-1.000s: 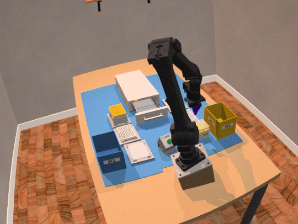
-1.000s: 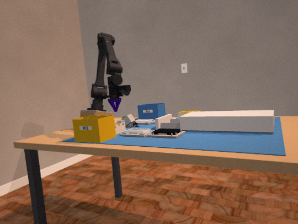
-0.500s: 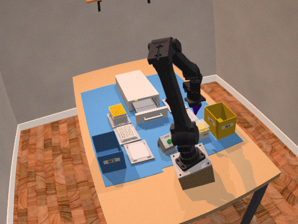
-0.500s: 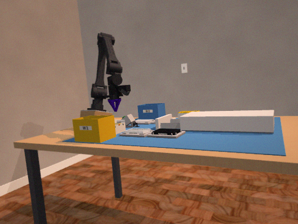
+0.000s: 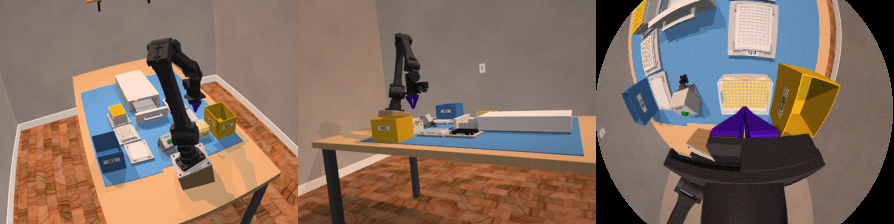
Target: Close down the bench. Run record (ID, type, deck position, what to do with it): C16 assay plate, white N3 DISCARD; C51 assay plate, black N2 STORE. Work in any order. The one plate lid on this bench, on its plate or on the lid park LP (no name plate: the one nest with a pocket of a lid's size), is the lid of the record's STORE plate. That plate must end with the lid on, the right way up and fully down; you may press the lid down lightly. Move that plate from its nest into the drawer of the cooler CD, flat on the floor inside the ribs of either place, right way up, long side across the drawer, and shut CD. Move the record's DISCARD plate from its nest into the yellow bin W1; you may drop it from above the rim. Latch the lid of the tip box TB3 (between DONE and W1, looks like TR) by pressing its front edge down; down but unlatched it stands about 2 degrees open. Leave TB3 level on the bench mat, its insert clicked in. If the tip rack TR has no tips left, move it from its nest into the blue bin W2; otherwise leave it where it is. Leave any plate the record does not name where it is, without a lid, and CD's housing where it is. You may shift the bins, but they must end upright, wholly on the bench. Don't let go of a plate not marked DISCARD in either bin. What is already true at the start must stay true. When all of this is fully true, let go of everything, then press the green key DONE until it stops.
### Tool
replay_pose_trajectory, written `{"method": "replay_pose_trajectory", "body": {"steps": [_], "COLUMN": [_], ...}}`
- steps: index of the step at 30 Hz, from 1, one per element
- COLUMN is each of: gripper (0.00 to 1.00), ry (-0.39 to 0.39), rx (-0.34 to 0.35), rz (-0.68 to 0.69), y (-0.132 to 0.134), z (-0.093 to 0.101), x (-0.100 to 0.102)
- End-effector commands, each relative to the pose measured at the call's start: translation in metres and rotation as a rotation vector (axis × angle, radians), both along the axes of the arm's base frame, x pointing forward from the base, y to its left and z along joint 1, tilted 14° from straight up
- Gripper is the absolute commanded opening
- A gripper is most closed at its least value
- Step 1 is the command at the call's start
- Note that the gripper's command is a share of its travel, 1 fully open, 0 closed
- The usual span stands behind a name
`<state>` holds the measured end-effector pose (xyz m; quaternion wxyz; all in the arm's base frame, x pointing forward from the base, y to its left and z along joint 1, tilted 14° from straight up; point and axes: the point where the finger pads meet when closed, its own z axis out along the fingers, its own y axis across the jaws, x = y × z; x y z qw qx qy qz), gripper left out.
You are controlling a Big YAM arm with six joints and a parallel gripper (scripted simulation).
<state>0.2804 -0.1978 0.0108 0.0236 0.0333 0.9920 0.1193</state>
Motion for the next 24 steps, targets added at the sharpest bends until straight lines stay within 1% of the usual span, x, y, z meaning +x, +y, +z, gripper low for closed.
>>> {"method": "replay_pose_trajectory", "body": {"steps": [1, 11, 14, 19, 21, 24], "gripper": [0.0, 0.0, 0.0, 0.0, 0.0, 0.0], "ry": [-0.059, -0.059, -0.059, -0.06, -0.059, -0.051], "rx": [-0.053, -0.055, -0.054, -0.055, -0.055, -0.046], "rz": [-0.006, -0.006, -0.002, -0.006, -0.004, 0.0], "y": [-0.025, -0.03, -0.027, -0.032, -0.03, -0.03], "z": [0.03, 0.051, 0.053, 0.063, 0.064, 0.055], "x": [0.018, 0.016, 0.018, 0.014, 0.016, 0.018]}}
